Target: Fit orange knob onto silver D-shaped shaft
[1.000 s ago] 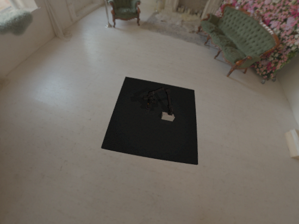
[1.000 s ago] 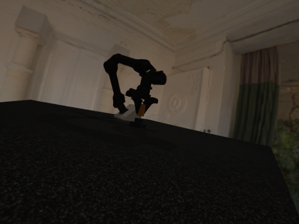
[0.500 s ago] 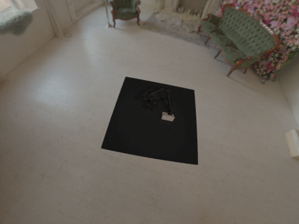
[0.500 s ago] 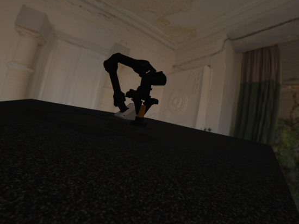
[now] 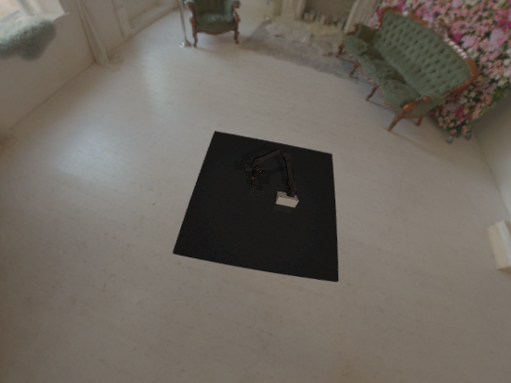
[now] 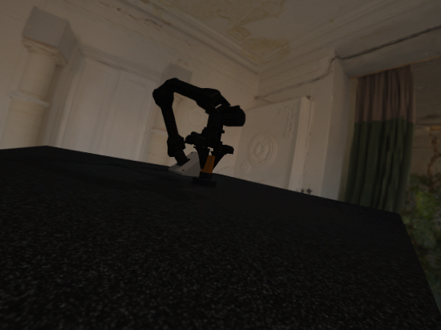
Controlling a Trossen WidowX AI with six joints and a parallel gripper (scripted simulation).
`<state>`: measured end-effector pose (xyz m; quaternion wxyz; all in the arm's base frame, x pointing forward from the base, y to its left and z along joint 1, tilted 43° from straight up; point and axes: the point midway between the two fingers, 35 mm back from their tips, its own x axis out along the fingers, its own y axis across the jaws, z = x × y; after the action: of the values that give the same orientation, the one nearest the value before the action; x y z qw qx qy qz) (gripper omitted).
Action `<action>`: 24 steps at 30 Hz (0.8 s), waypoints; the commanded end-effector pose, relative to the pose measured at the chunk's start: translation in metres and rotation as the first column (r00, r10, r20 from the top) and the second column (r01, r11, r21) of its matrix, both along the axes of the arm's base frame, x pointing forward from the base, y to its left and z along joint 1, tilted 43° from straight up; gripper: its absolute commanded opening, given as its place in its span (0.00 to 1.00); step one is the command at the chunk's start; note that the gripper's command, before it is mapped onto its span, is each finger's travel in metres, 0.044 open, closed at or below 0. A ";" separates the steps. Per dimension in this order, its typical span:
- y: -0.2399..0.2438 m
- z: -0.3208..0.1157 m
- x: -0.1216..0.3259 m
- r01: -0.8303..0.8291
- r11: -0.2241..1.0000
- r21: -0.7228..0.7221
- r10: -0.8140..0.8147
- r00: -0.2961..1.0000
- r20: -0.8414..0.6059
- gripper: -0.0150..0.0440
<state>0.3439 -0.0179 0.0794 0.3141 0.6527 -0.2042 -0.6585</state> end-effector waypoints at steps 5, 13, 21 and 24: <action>0.000 0.000 0.000 -0.002 1.000 0.000 0.002 1.000 -0.001 0.79; 0.000 0.000 0.000 -0.002 1.000 0.000 0.002 1.000 -0.001 1.00; 0.053 0.054 -0.001 -0.001 1.000 0.005 0.001 1.000 -0.002 1.00; 0.066 0.070 -0.005 0.000 1.000 0.003 0.000 1.000 -0.002 1.00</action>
<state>0.3425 0.0371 0.1383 0.3167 0.6541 -0.2016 -0.6566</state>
